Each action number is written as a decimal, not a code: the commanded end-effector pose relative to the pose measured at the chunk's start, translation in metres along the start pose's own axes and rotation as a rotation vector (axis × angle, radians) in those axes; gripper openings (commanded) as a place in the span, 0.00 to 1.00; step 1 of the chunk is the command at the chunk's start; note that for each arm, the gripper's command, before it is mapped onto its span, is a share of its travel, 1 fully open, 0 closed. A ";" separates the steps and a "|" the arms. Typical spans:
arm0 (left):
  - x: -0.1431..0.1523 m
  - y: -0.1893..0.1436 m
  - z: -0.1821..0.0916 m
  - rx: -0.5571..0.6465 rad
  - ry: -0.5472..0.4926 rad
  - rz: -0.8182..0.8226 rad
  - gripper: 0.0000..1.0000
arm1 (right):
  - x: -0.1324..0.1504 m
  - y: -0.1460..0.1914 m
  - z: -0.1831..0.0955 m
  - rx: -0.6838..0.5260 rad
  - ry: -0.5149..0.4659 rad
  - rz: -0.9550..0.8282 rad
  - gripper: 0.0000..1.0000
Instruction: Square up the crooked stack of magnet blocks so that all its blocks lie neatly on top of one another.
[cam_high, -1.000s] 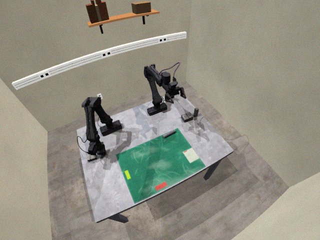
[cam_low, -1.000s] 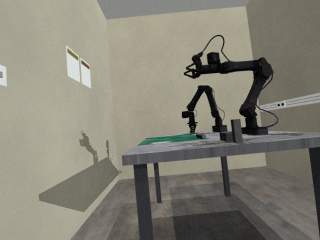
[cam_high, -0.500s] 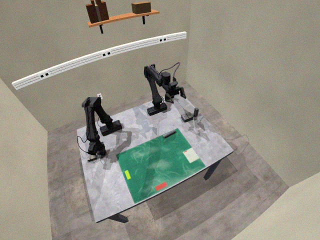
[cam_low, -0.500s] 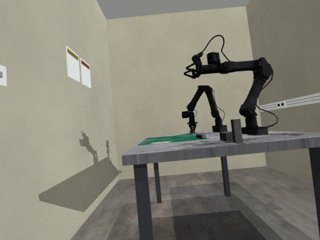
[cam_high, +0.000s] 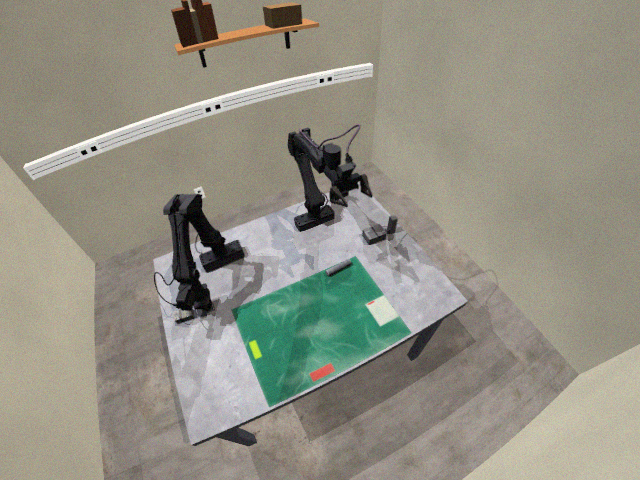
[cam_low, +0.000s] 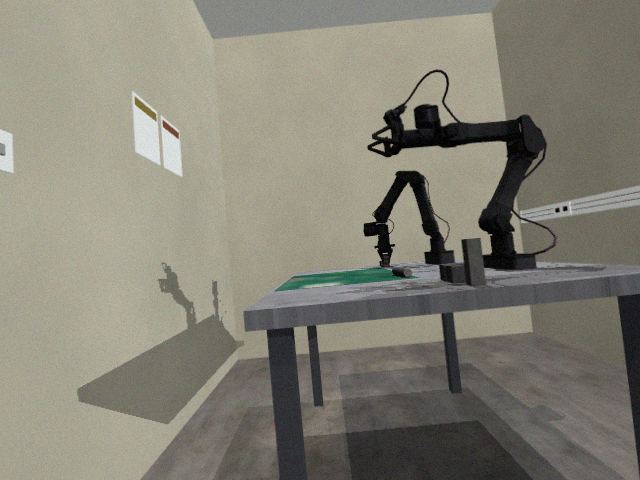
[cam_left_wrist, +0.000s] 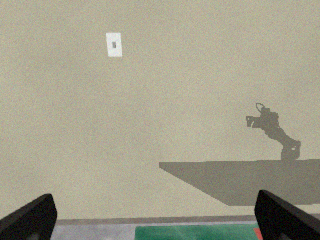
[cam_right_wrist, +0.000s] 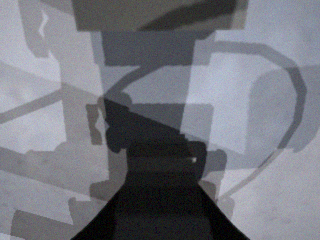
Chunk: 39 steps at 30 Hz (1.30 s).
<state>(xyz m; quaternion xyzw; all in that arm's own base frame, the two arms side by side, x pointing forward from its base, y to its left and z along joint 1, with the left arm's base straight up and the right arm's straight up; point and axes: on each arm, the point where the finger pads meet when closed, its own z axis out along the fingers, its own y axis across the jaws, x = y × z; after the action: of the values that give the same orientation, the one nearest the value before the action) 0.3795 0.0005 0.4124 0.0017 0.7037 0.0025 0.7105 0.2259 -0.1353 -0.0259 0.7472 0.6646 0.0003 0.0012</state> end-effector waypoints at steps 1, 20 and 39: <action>-0.037 -0.001 -0.008 0.005 -0.090 0.001 1.00 | -0.009 0.012 -0.018 -0.048 -0.040 -0.003 0.30; -0.037 -0.001 -0.008 0.005 -0.090 0.001 1.00 | -0.009 0.012 -0.018 -0.048 -0.040 -0.003 0.62; -0.037 -0.001 -0.008 0.005 -0.090 0.001 1.00 | -0.010 0.010 -0.027 -0.038 -0.036 0.005 0.62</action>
<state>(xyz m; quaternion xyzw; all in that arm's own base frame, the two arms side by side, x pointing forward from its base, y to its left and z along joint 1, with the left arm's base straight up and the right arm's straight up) 0.3795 0.0005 0.4124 0.0017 0.7037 0.0025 0.7105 0.2267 -0.1359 -0.0152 0.7467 0.6652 0.0006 0.0023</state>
